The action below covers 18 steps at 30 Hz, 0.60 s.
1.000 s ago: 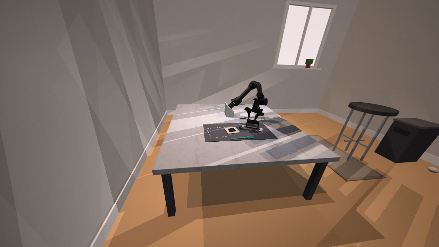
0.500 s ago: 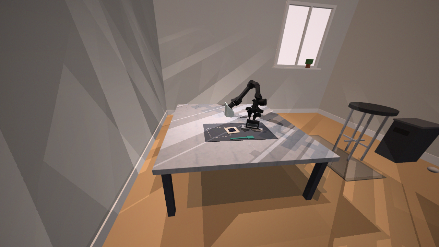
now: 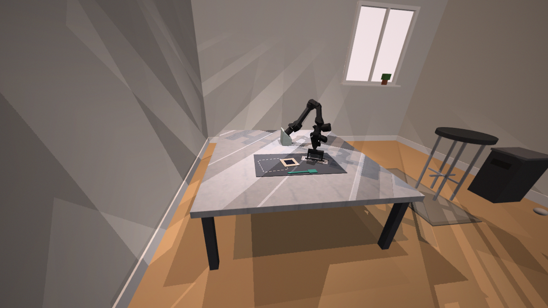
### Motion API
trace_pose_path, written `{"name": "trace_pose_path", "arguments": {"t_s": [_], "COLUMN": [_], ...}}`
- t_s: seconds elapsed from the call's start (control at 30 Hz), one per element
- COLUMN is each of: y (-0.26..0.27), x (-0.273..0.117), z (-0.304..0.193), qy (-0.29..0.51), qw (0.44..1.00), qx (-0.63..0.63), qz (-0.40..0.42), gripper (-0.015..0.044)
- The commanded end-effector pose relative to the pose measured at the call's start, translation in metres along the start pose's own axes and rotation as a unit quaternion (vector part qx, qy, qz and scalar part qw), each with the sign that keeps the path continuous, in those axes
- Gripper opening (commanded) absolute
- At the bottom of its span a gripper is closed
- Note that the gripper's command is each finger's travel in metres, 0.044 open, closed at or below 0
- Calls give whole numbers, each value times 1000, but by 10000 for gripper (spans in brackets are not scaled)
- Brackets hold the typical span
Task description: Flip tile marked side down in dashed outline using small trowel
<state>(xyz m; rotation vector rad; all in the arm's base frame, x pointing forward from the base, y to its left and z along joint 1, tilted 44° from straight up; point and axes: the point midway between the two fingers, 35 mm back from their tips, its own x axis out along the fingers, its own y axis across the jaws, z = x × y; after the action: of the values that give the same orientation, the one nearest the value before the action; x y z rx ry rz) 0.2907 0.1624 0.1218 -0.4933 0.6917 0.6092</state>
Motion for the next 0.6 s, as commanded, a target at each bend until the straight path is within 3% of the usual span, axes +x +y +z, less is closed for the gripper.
{"name": "trace_pose_path", "arguments": {"t_s": [0.0,0.57], "y": [1,0], "x": [-3,9], "z": [-1,0], "qy": [-14,-21], "qw": [998,995], "qx": [-55,-90], "qz": [-19,-31], "gripper": [300,300]}}
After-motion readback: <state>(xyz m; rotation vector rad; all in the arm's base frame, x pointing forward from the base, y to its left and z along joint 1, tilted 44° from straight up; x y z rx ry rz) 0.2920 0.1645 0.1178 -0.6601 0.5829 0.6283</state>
